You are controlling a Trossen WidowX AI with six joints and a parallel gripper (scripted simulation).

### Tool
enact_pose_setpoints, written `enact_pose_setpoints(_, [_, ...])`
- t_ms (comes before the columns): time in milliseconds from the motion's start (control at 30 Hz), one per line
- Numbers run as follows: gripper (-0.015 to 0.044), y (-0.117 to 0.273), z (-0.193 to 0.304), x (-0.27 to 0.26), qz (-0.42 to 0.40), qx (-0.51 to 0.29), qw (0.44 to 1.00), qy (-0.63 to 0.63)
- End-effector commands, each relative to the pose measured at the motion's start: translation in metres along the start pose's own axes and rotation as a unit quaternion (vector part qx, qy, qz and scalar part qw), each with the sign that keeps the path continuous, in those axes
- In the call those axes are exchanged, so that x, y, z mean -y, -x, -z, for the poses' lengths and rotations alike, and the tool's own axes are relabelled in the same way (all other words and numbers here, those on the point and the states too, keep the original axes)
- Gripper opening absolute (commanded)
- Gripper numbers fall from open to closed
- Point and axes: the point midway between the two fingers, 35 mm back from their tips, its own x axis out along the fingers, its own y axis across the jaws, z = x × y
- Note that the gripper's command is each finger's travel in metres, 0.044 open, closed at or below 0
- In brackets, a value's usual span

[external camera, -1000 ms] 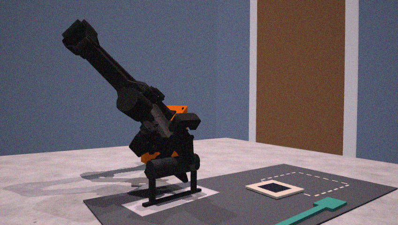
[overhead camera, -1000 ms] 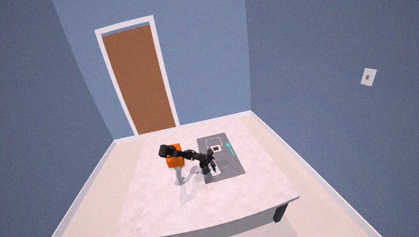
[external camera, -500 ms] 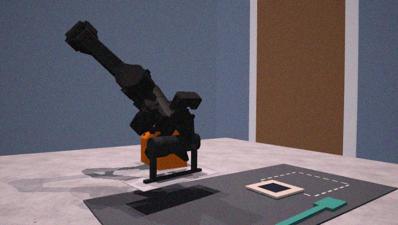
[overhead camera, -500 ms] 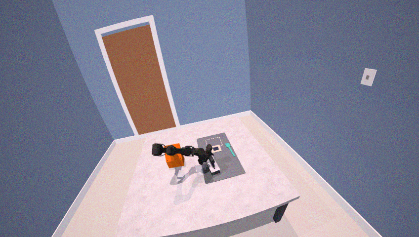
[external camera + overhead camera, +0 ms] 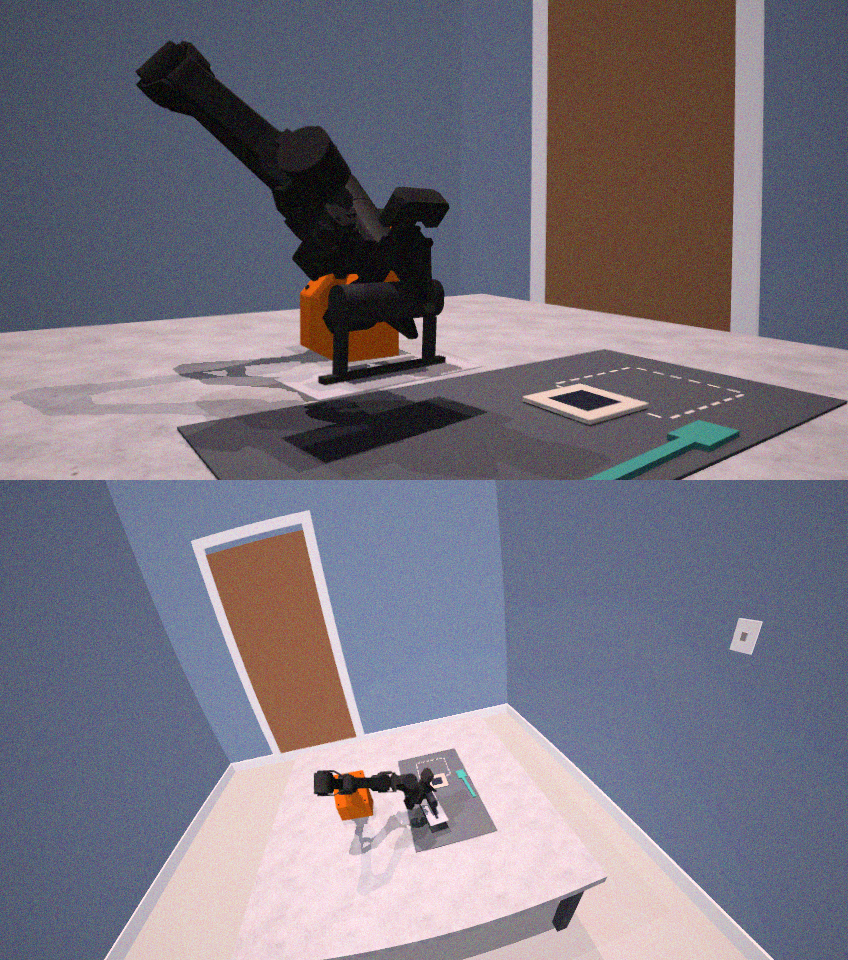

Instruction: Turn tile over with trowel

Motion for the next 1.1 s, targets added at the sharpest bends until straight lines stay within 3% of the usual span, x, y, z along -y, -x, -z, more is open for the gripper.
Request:
enact_pose_setpoints(0, [0.0000, -0.006, 0.001, -0.010, -0.007, 0.008, 1.000, -0.003])
enact_pose_setpoints(1067, [0.0000, -0.054, 0.048, -0.044, -0.008, 0.080, 0.997, -0.015])
